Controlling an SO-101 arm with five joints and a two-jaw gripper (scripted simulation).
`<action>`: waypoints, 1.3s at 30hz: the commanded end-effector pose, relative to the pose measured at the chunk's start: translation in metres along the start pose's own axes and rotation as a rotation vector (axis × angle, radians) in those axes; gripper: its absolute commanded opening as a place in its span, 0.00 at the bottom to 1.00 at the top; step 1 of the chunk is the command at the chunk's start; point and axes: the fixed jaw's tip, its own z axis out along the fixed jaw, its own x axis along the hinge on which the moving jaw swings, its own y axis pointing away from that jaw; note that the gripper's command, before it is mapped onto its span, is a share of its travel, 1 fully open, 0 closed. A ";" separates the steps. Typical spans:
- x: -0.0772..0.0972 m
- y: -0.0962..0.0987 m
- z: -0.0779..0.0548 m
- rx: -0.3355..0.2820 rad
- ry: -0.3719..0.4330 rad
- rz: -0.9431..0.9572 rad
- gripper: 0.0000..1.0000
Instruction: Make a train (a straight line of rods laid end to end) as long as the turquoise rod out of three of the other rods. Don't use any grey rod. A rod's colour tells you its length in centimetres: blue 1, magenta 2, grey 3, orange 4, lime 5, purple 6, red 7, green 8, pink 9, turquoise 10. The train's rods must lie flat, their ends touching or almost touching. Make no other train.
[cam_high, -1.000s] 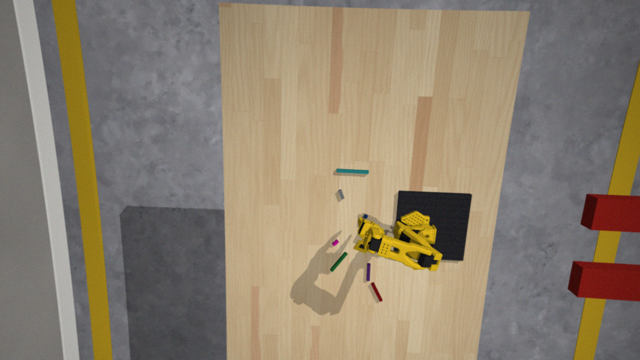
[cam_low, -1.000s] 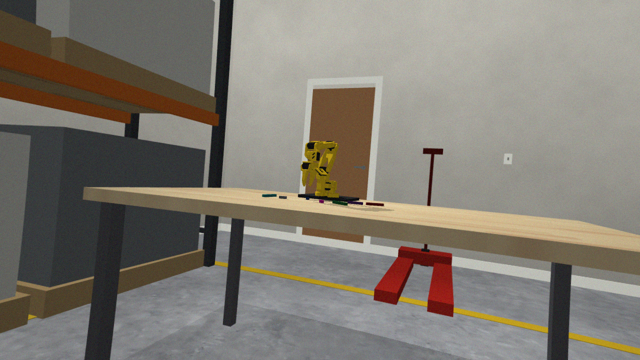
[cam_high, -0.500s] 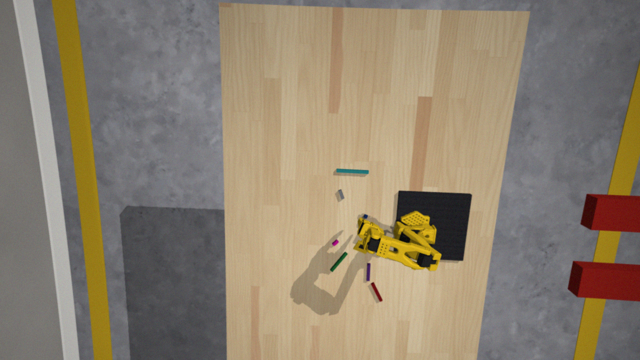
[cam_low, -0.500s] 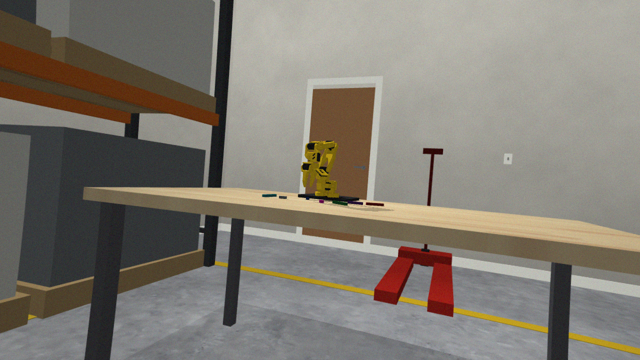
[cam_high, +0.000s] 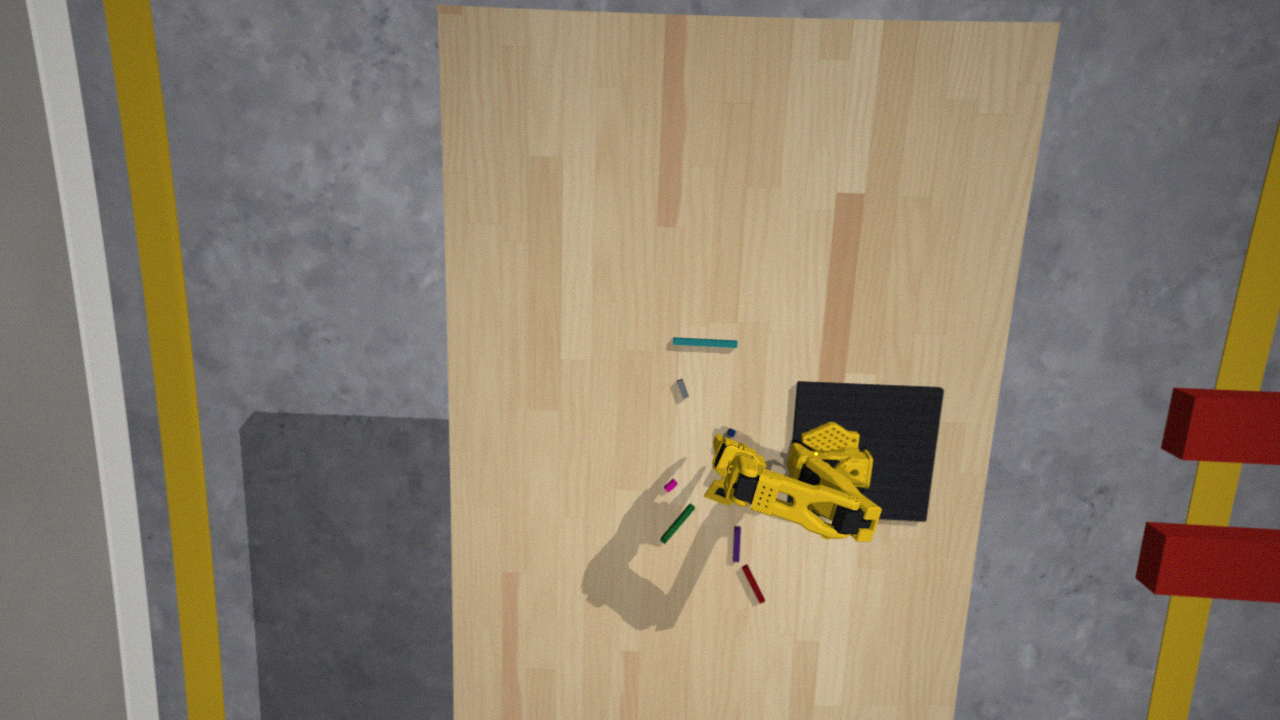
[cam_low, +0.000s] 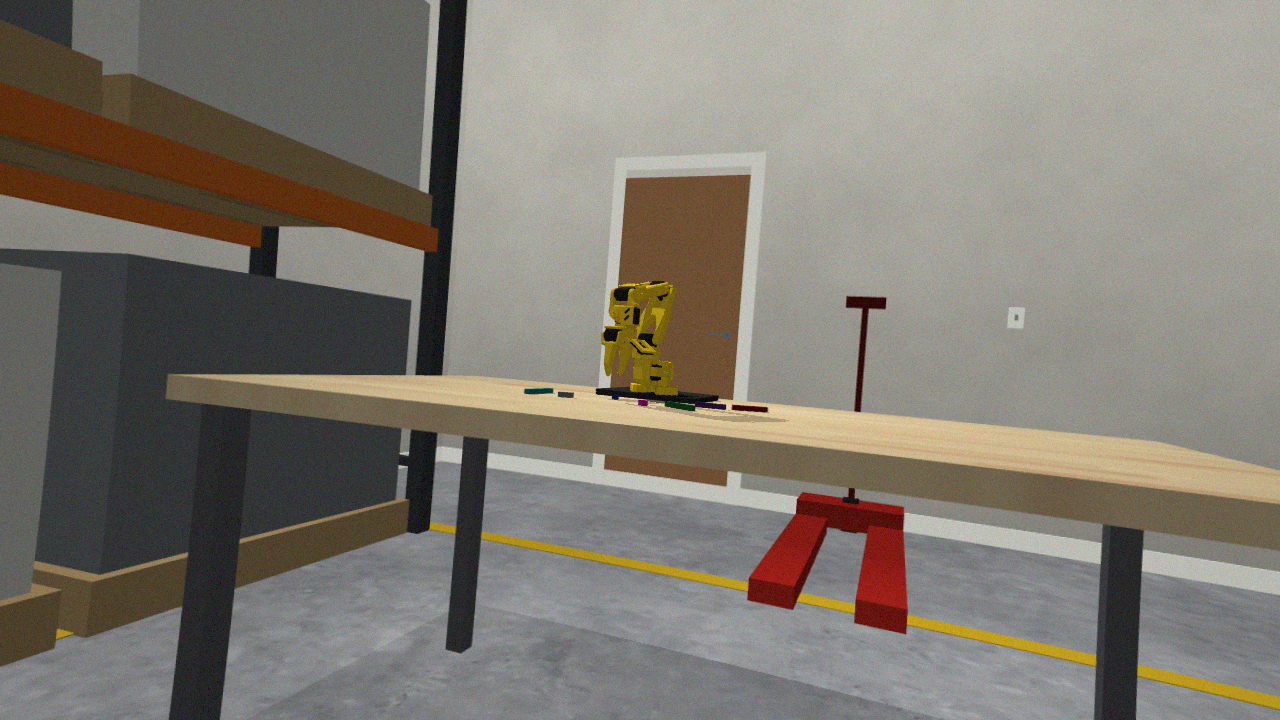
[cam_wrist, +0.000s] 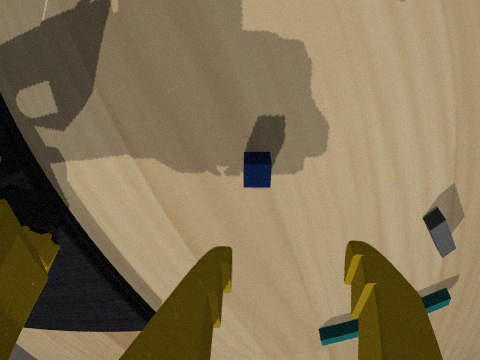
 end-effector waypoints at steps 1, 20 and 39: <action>-0.001 0.001 0.004 -0.013 0.000 0.001 0.19; -0.002 0.002 0.036 -0.013 0.001 0.001 0.19; -0.001 0.006 0.048 -0.023 0.002 0.001 0.19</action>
